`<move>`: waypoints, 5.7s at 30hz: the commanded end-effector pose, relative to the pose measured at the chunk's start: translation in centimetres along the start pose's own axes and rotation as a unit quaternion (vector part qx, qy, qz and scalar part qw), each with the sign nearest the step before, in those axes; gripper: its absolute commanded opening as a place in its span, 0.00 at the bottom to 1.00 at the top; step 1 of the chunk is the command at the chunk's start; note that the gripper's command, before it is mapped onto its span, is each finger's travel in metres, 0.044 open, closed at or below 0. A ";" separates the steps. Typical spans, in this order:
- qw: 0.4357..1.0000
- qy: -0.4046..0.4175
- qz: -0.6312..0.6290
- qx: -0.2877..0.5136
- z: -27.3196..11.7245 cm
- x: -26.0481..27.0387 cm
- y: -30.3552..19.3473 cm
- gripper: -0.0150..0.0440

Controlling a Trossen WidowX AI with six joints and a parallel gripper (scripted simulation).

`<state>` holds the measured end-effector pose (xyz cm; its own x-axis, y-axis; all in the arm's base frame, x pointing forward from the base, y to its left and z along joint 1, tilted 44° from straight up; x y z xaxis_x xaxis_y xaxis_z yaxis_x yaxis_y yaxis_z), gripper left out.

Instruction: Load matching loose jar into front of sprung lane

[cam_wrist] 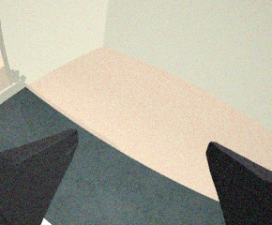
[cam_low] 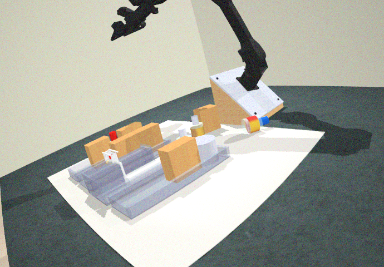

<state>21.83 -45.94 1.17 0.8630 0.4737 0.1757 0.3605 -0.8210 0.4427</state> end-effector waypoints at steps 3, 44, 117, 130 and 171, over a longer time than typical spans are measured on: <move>0.985 0.073 -0.112 0.106 -1.2 7.3 -5.0 1.00; 0.718 0.331 -0.425 0.441 -14.2 22.5 -31.8 1.00; 0.720 0.328 -0.427 0.438 -16.1 22.5 -26.9 0.25; 0.718 0.332 -0.429 0.436 -17.3 28.2 -30.3 0.25; 0.714 0.337 -0.429 0.438 -16.9 31.0 -33.8 0.25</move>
<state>30.16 1.89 6.38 -0.0704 0.7272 0.6828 0.9919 0.1235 -0.0293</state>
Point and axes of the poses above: the point midway between the two fingers, 35 mm back from their tips, its own z axis out along the fingers, its own x axis across the jaws, y = z × x, the point moved 8 cm from there along -z, back along the fingers, and after that the axes turned 3 degrees about z, right-handed, at the moved point
